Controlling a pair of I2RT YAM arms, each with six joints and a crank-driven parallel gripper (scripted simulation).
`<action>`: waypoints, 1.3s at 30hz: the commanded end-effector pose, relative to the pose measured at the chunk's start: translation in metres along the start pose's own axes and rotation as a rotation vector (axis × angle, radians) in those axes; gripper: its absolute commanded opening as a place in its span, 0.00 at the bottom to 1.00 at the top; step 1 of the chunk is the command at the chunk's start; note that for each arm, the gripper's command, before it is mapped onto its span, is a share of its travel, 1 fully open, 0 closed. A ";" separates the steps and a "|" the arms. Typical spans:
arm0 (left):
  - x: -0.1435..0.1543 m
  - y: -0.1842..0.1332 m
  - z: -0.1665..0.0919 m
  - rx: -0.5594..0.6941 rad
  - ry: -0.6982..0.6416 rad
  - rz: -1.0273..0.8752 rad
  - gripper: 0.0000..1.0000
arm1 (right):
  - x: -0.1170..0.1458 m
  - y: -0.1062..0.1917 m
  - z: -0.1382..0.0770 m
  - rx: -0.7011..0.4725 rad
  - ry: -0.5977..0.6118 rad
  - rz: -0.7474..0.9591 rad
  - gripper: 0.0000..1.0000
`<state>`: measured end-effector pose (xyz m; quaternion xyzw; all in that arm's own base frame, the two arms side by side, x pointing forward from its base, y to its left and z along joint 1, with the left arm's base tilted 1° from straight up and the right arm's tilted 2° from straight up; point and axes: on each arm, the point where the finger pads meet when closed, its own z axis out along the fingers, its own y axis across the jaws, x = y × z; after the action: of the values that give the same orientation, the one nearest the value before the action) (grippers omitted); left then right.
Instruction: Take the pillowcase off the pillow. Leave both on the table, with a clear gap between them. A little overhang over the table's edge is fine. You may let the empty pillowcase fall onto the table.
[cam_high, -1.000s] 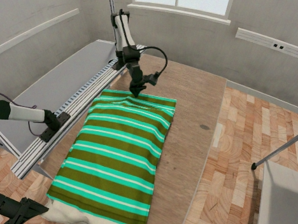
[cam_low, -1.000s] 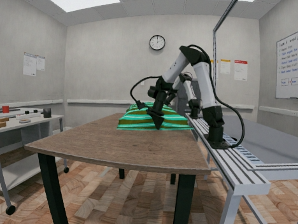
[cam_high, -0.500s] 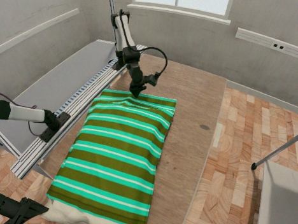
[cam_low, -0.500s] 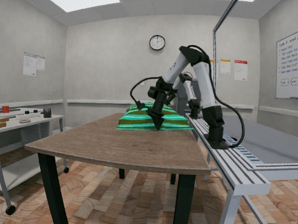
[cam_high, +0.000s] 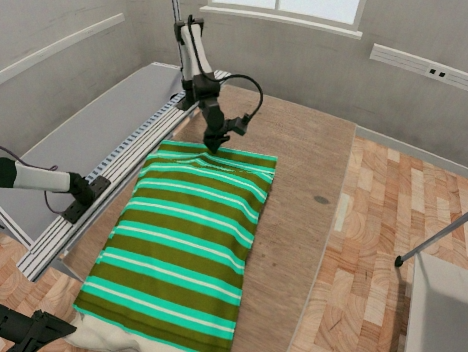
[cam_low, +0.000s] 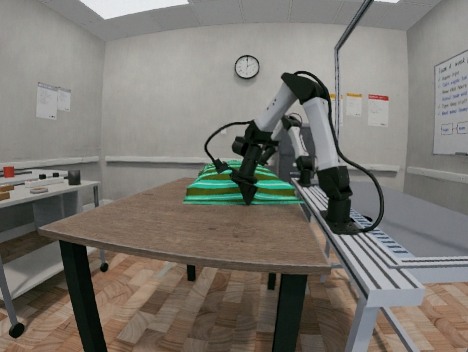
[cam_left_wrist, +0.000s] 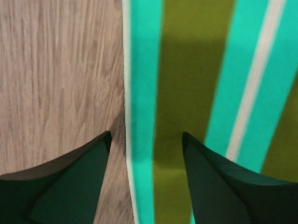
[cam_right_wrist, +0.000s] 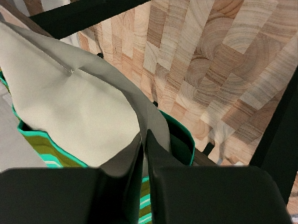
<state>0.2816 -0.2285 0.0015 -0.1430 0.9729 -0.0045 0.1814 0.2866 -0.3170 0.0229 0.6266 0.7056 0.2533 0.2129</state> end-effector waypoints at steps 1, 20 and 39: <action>0.020 0.019 0.015 -0.068 0.057 0.031 0.63 | -0.014 0.019 -0.007 -0.030 -0.053 -0.072 0.01; 0.023 0.022 0.017 -0.078 0.064 0.024 0.49 | -0.014 0.019 -0.007 -0.030 -0.053 -0.072 0.01; 0.021 0.023 0.018 -0.085 0.054 0.032 0.22 | -0.014 0.019 -0.007 -0.030 -0.053 -0.072 0.01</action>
<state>0.2817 -0.2325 0.0011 -0.1425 0.9730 -0.0120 0.1813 0.2866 -0.3169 0.0229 0.6266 0.7056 0.2533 0.2129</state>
